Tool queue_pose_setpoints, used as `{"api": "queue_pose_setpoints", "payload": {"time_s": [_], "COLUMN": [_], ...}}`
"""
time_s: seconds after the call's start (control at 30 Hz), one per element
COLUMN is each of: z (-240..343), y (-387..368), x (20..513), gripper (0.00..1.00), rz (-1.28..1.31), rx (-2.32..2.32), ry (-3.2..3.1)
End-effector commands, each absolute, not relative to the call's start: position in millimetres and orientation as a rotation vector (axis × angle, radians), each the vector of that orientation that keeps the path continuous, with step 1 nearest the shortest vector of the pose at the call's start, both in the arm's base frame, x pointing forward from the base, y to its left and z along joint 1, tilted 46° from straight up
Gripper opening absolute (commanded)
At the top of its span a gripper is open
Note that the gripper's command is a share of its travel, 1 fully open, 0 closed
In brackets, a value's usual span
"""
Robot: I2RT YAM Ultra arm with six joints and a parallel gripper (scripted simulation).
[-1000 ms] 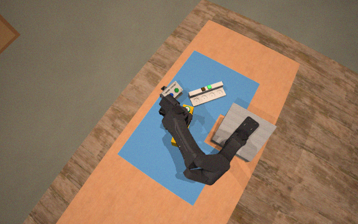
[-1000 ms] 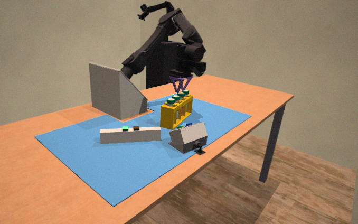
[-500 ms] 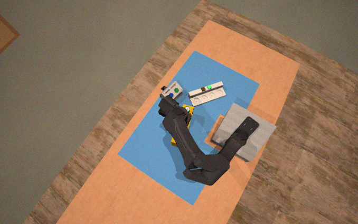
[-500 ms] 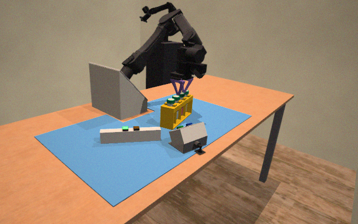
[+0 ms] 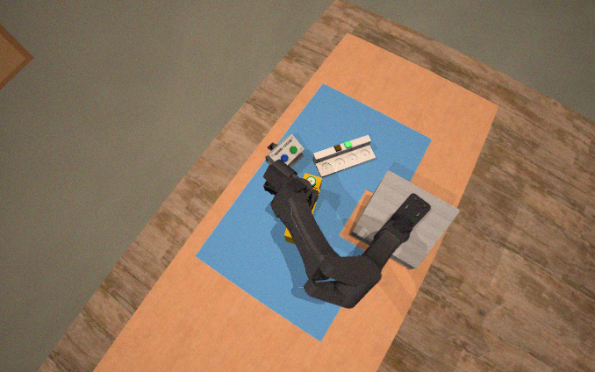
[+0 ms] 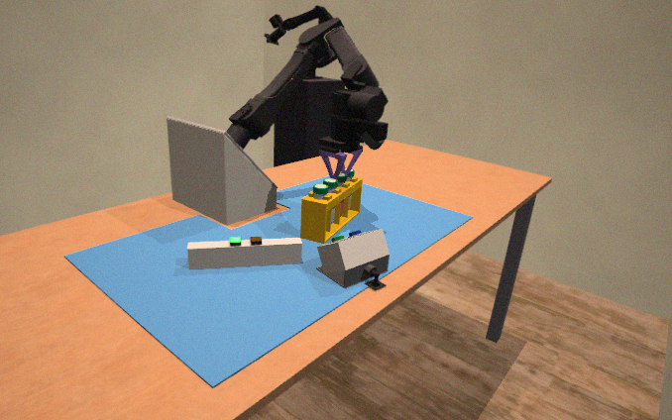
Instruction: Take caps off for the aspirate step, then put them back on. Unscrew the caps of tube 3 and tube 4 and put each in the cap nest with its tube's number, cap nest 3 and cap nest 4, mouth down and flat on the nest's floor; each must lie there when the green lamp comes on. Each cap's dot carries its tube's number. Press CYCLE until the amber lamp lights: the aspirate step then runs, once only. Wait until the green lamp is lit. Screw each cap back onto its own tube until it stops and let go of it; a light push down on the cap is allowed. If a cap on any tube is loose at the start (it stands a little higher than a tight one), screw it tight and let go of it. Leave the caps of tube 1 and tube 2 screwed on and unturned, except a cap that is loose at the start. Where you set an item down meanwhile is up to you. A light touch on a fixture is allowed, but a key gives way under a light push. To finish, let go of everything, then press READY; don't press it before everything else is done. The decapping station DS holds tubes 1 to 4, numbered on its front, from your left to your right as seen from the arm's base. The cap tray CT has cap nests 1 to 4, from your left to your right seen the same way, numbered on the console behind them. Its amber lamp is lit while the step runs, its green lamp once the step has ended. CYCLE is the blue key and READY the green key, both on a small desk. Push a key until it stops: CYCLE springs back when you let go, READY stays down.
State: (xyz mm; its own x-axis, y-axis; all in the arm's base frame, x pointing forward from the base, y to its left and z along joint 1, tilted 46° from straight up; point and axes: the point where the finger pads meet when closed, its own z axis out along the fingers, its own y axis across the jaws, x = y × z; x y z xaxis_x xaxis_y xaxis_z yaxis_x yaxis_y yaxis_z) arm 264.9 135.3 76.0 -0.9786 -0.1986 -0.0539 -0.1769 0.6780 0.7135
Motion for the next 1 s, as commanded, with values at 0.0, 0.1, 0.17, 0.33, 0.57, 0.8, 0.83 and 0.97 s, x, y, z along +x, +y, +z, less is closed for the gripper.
{"api": "queue_pose_setpoints", "payload": {"time_s": [0.0, 0.1, 0.17, 0.33, 0.57, 0.8, 0.83, 0.97], "z": [76.7, 75.6, 75.3, 75.3, 75.3, 75.3, 75.3, 75.2], "y": [134.6, 135.6, 136.0, 135.9, 136.0, 136.0, 136.0, 136.0], "x": [268.0, 267.9, 267.9, 267.9, 267.9, 267.9, 267.9, 267.9], "gripper": [0.49, 0.49, 0.49, 0.00, 0.00, 0.00, 0.00, 0.00], "rz": [-1.212, -1.212, -1.212, -1.212, -1.212, -1.212, -1.209, -1.195], "rx": [0.308, 0.308, 0.308, 0.308, 0.308, 0.308, 0.279, 0.163], "ry": [-2.863, -2.863, -2.863, -2.863, -2.863, -2.863, -2.859, -2.840]}}
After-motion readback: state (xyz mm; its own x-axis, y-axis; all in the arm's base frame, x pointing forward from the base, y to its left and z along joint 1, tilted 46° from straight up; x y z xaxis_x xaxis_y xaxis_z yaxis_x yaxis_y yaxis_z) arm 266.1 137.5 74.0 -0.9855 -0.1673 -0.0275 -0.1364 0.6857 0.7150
